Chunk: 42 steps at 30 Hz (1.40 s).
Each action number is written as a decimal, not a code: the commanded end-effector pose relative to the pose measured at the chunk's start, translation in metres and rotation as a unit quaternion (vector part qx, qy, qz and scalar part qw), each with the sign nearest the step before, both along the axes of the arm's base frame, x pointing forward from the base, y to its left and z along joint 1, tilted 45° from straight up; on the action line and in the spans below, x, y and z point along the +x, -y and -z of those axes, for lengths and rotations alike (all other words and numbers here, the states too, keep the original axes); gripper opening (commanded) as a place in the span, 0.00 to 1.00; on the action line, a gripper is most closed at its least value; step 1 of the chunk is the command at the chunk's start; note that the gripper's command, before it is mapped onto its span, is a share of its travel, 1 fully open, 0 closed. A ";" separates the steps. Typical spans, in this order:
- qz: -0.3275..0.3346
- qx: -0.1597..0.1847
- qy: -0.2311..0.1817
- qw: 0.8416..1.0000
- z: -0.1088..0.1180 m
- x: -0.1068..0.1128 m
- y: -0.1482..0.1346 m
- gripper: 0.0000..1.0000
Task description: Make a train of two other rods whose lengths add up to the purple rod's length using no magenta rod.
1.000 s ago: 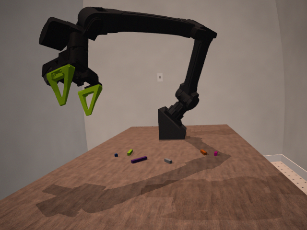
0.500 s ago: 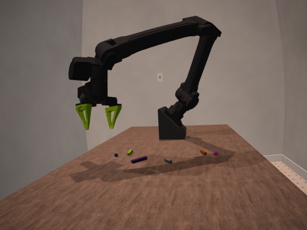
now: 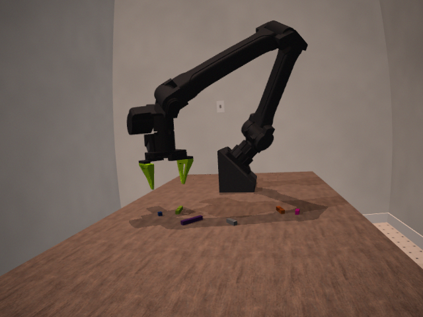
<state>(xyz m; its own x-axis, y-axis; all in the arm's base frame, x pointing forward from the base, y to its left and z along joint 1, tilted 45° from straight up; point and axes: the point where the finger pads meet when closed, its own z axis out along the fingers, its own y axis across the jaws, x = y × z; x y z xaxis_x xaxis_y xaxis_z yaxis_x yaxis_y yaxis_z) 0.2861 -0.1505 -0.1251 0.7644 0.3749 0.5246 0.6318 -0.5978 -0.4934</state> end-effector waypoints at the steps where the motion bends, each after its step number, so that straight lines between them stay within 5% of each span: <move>1: 0.016 -0.019 0.004 1.000 -0.006 0.005 0.010 1.00; 42: 0.016 -0.017 0.002 1.000 -0.002 0.006 0.011 1.00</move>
<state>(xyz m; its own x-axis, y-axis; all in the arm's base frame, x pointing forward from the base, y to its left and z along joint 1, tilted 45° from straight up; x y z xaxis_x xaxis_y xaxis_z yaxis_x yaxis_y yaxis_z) 0.2860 -0.1506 -0.1244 0.7747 0.3664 0.5154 0.6181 -0.6107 -0.4950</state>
